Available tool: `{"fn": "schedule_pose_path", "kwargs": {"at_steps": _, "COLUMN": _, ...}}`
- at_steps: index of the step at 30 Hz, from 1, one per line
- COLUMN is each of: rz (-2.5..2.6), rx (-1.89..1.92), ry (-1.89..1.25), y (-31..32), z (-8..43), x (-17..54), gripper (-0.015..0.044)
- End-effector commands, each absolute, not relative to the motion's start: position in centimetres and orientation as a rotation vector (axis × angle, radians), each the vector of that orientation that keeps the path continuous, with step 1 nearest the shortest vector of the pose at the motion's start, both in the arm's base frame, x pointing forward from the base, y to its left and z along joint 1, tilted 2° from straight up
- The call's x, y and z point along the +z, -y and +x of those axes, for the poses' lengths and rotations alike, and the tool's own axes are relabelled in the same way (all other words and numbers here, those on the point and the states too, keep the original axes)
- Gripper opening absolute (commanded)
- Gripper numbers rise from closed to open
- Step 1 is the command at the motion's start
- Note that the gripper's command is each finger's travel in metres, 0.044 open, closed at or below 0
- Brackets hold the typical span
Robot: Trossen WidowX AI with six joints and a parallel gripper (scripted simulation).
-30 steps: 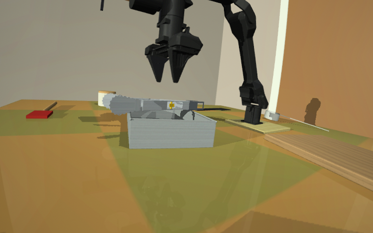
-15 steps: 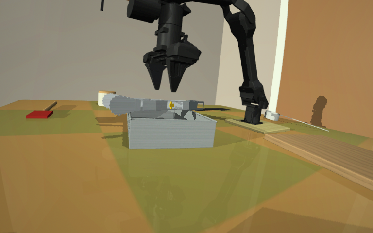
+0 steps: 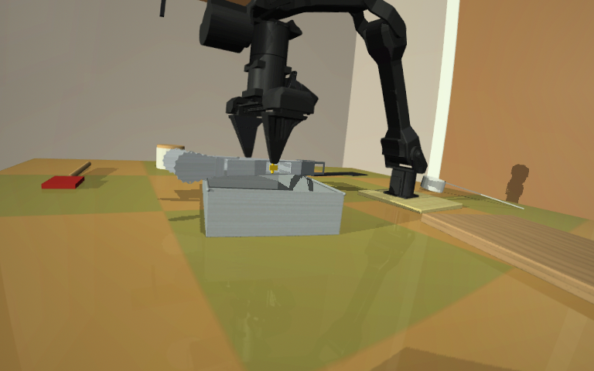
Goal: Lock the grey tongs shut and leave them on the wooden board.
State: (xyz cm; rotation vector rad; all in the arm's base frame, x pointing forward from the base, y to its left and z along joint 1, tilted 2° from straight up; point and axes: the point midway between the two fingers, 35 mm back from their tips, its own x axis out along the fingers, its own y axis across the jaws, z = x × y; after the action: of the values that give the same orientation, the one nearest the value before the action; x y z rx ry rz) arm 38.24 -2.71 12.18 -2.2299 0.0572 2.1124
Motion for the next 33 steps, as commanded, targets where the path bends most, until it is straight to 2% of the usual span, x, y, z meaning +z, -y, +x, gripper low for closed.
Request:
{"fn": "schedule_pose_path", "kwargs": {"at_steps": 1, "rz": -2.229, "rx": 2.107, "ry": -0.057, "y": 2.6, "z": 38.3, "x": 11.6, "gripper": 0.044}}
{"fn": "schedule_pose_path", "kwargs": {"at_steps": 31, "rz": -2.229, "rx": 2.108, "ry": -0.054, "y": 2.5, "z": 38.1, "x": 6.9, "gripper": 0.044}}
{"fn": "schedule_pose_path", "kwargs": {"at_steps": 33, "rz": -2.23, "rx": 2.114, "ry": -0.054, "y": 2.6, "z": 38.1, "x": 7.2, "gripper": 0.0387}}
